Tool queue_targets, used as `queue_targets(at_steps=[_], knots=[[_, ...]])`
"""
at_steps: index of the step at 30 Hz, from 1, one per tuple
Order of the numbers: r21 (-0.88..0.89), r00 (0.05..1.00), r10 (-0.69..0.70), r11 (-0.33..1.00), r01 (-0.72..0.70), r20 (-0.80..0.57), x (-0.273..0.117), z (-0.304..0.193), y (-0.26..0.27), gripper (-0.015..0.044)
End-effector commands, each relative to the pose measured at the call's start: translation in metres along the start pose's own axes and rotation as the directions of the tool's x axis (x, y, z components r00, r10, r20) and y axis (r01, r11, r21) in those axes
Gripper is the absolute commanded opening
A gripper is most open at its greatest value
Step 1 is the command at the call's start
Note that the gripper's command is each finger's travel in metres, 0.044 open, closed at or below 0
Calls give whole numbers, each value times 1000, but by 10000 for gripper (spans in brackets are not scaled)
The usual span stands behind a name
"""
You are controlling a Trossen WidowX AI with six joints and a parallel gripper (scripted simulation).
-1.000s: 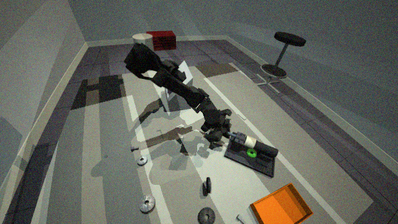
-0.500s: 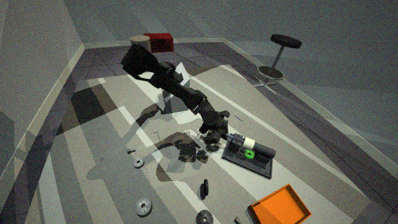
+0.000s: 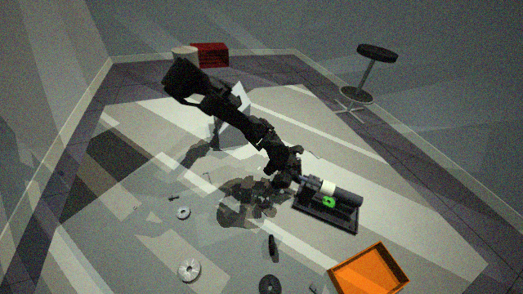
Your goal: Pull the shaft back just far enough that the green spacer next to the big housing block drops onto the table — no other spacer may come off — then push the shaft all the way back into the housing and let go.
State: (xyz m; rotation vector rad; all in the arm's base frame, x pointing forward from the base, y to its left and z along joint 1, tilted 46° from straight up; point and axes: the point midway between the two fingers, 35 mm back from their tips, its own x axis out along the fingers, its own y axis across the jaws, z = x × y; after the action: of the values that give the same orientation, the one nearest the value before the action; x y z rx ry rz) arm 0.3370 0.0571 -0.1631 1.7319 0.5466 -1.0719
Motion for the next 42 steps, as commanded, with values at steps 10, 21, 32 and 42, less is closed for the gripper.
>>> queue_targets(at_steps=[10, 21, 32, 42], knots=[[3, 1000, -2, 1000, 2, -5, 3, -4, 0, 0], [3, 1000, -2, 1000, 2, -3, 3, -4, 0, 0], [3, 1000, -2, 1000, 2, -5, 3, -4, 0, 0], [3, 1000, -2, 1000, 2, -5, 2, -2, 0, 0]])
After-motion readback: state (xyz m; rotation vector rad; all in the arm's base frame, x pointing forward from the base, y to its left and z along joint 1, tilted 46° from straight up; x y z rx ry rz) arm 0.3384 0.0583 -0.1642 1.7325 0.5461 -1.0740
